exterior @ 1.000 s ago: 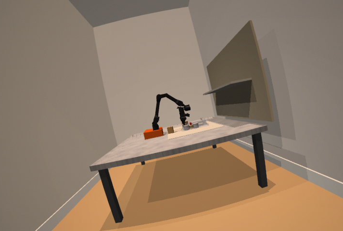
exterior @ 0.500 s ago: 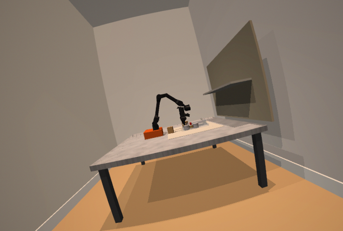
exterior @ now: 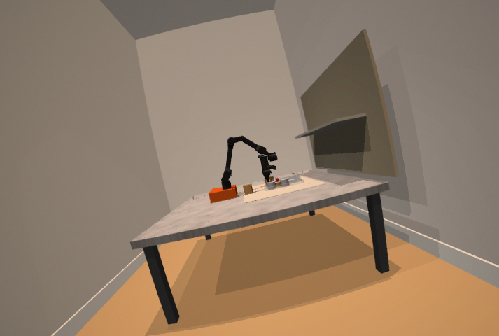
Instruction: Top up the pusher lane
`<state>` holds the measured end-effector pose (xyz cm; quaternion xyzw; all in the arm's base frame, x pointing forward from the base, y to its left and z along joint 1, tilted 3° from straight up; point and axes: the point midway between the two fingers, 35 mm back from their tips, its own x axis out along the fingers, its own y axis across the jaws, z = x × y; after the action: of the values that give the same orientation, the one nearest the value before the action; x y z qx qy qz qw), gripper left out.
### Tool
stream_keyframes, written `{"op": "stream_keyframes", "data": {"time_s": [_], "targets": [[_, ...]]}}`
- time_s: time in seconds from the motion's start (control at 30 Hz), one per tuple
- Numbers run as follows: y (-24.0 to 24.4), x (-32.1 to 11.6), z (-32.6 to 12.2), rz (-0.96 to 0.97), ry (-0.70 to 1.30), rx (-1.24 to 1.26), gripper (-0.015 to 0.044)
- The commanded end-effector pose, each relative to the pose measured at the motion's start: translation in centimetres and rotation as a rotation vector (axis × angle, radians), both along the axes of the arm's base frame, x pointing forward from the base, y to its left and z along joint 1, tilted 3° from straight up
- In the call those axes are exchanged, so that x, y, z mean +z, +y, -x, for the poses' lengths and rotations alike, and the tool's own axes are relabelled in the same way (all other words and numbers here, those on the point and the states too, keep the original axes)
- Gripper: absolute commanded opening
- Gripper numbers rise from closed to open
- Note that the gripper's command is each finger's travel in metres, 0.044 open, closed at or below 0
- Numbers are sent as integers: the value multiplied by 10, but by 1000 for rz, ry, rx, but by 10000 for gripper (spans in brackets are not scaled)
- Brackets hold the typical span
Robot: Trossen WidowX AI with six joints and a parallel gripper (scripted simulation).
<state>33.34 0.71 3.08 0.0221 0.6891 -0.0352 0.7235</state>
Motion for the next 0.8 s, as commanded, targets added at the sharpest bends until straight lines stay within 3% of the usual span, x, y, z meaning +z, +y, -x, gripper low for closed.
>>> {"op": "stream_keyframes", "data": {"time_s": [0.0,0.77], "targets": [[0,1,-5,2,-21,4,0],[0,2,-7,2,-21,4,0]]}}
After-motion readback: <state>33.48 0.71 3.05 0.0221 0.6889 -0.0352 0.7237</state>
